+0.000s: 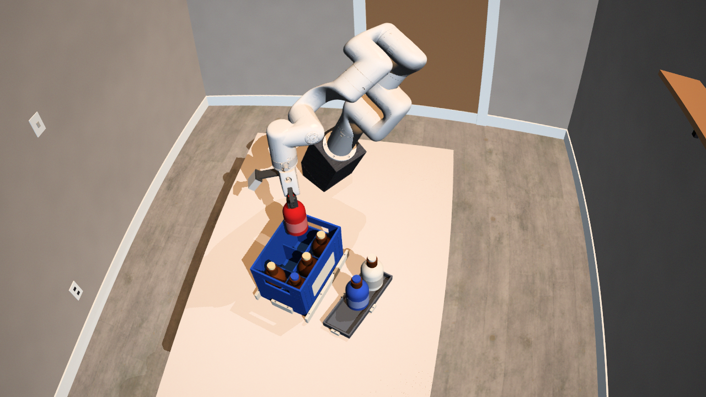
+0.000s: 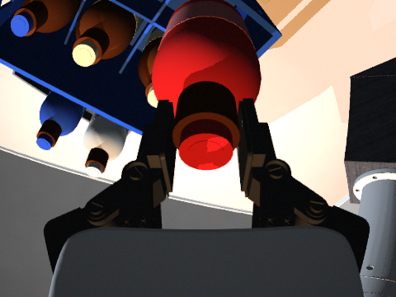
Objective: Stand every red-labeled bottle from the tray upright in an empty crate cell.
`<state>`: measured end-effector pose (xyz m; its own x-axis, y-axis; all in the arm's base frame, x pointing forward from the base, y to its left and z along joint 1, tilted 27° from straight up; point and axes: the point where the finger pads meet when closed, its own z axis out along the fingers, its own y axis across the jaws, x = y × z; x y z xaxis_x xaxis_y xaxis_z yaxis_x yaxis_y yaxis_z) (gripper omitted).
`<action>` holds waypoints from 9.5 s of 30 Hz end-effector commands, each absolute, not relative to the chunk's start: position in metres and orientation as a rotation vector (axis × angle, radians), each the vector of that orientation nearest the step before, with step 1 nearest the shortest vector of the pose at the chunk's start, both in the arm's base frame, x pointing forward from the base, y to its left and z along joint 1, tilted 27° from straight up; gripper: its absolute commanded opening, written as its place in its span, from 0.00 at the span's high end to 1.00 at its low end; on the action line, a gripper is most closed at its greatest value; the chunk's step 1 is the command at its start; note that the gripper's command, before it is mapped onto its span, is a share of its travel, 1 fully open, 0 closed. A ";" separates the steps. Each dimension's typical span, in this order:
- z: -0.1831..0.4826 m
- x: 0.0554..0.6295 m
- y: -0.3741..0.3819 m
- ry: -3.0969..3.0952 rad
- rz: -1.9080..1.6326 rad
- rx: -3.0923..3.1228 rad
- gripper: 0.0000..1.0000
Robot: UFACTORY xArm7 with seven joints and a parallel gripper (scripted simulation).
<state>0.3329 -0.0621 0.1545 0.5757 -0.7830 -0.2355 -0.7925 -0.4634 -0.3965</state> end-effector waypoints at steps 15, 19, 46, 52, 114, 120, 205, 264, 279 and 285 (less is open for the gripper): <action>0.155 0.334 -0.063 1.263 0.021 -2.343 1.00; 0.155 0.334 -0.063 1.263 0.021 -2.343 1.00; 0.140 0.338 -0.056 1.263 0.021 -2.343 1.00; 0.133 0.339 -0.053 1.263 0.021 -2.343 1.00; 0.113 0.344 -0.043 1.263 0.021 -2.343 1.00; 0.107 0.345 -0.041 1.263 0.021 -2.343 1.00; 0.067 0.355 -0.022 1.263 0.021 -2.343 1.00; 0.048 0.359 -0.013 1.263 0.021 -2.343 1.00; 0.044 0.360 -0.011 1.263 0.021 -2.343 1.00; 0.043 0.360 -0.011 1.263 0.021 -2.343 1.00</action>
<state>0.3588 -0.0102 0.0433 0.5760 -0.7830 -0.2350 -0.7922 -0.4637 -0.3968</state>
